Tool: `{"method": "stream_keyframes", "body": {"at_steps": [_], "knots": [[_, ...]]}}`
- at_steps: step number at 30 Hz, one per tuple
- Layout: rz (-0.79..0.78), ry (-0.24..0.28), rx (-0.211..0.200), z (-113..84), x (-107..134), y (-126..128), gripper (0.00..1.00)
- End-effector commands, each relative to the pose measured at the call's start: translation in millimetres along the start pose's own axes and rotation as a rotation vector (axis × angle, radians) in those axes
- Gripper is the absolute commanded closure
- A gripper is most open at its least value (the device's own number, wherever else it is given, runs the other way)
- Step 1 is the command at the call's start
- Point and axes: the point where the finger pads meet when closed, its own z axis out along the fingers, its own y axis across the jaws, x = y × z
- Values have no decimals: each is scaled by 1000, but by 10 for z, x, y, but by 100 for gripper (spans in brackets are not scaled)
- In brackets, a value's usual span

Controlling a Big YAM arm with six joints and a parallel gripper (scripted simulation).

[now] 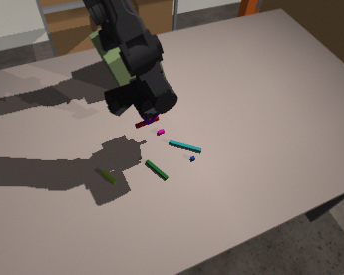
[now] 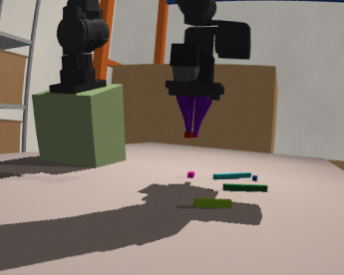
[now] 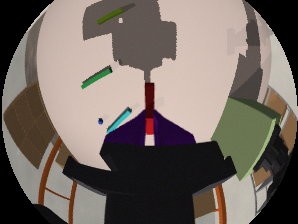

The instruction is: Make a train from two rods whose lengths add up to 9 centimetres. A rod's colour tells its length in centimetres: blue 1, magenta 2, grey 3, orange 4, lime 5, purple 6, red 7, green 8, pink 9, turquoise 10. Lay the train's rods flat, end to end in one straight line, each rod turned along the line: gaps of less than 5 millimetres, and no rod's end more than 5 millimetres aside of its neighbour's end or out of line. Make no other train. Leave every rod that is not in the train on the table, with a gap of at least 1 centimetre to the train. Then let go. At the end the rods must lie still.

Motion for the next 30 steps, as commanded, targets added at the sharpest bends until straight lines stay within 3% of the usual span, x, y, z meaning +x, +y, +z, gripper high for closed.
{"method": "stream_keyframes", "body": {"at_steps": [1,14,16,17,19,23,25,30], "knots": [[1,-3,-9,95,-39,1,96],[1,-2,-10,624,-37,4,96],[1,-2,-10,624,-37,4,96],[10,-6,-42,564,-72,95,96],[3,-3,-16,685,-45,47,96],[4,-3,-20,723,-48,68,96],[9,-7,-52,637,-73,157,96],[3,-6,-40,671,-52,125,96]]}}
